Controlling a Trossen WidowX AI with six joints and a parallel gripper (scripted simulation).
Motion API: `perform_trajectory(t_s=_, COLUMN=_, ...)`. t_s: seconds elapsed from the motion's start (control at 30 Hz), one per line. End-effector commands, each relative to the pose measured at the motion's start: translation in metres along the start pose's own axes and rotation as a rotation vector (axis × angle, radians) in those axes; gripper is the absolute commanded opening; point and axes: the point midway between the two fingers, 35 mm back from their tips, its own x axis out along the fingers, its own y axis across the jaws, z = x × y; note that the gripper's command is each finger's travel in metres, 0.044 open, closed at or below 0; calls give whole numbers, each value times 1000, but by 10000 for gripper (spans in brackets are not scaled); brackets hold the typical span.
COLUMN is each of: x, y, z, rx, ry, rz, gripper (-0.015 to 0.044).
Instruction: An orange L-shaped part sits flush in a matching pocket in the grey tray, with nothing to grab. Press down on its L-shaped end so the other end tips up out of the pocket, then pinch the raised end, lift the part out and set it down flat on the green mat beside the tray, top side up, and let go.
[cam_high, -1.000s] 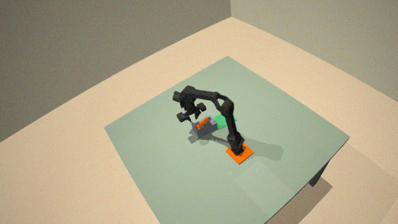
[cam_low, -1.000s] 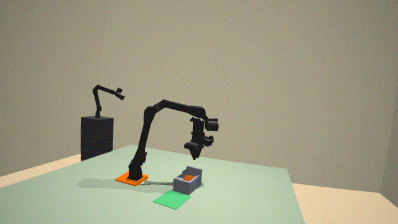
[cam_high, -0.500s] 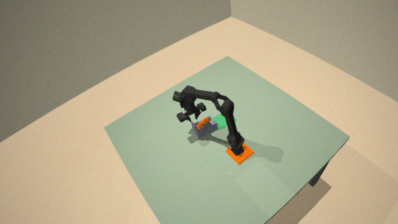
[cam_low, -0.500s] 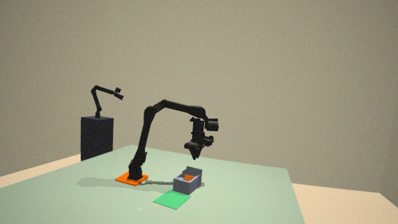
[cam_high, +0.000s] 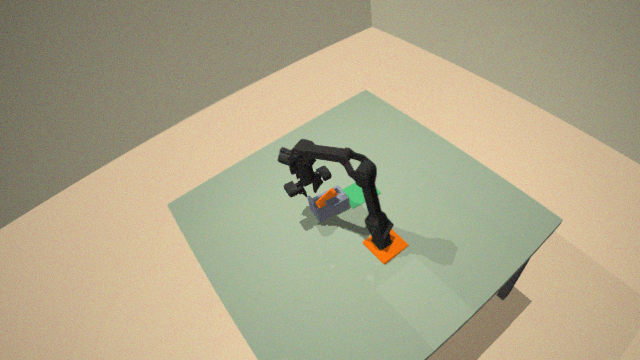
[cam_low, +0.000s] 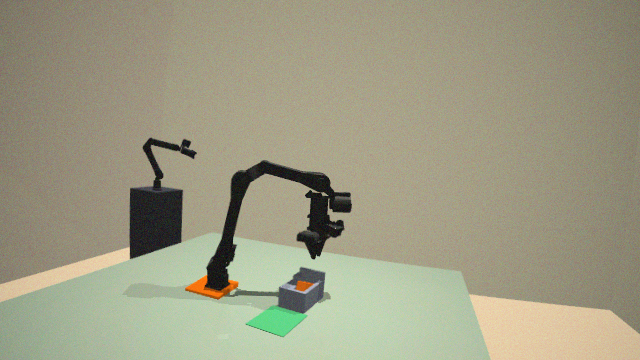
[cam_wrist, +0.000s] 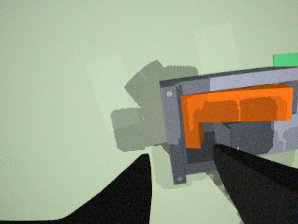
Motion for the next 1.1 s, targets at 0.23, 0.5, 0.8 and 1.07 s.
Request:
perform_trajectory(t_s=0.23, x=62, y=-4, z=-5, rx=-9, ry=17, rz=-14, gripper=180)
perform_trajectory(t_s=0.5, x=69, y=-4, z=-5, rx=-9, ry=17, rz=-14, gripper=180)
perform_trajectory(t_s=0.8, x=84, y=-4, z=-5, rx=-9, ry=17, rz=-14, gripper=180)
perform_trajectory(t_s=1.07, x=97, y=-5, z=-6, rx=-9, ry=17, rz=-14, gripper=180)
